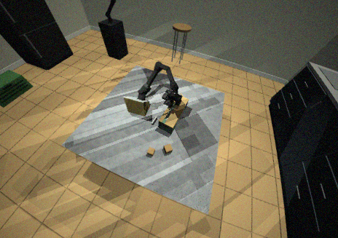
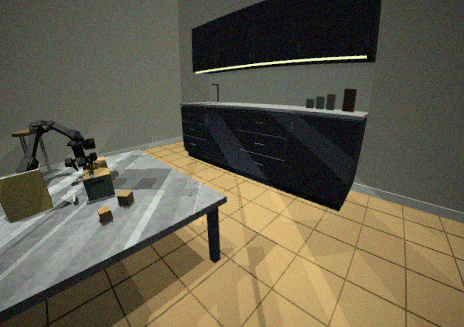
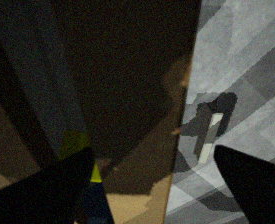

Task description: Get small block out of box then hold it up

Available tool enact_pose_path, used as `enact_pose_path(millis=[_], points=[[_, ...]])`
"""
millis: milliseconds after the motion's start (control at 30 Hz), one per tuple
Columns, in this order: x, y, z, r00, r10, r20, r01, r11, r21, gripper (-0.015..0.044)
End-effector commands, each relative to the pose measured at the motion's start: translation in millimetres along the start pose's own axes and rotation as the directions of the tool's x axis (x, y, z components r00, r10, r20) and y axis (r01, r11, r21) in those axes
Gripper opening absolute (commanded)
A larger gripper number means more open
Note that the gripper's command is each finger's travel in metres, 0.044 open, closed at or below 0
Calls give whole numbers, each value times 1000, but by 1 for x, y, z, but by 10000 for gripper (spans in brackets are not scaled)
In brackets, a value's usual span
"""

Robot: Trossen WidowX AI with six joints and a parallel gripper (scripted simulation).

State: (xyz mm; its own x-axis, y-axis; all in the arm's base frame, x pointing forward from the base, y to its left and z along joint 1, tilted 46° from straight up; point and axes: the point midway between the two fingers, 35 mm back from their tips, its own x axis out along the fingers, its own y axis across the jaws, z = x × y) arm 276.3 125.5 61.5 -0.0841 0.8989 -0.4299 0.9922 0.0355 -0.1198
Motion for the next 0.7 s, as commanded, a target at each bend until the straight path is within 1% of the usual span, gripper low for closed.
enact_pose_path(millis=[0,567,667], points=[[14,-6,-8,999,-45,-3,45,999,-12,400],[23,-7,-33,999,-45,-4,45,999,-12,400],[12,-5,-34,999,-43,1,43,999,-11,400]])
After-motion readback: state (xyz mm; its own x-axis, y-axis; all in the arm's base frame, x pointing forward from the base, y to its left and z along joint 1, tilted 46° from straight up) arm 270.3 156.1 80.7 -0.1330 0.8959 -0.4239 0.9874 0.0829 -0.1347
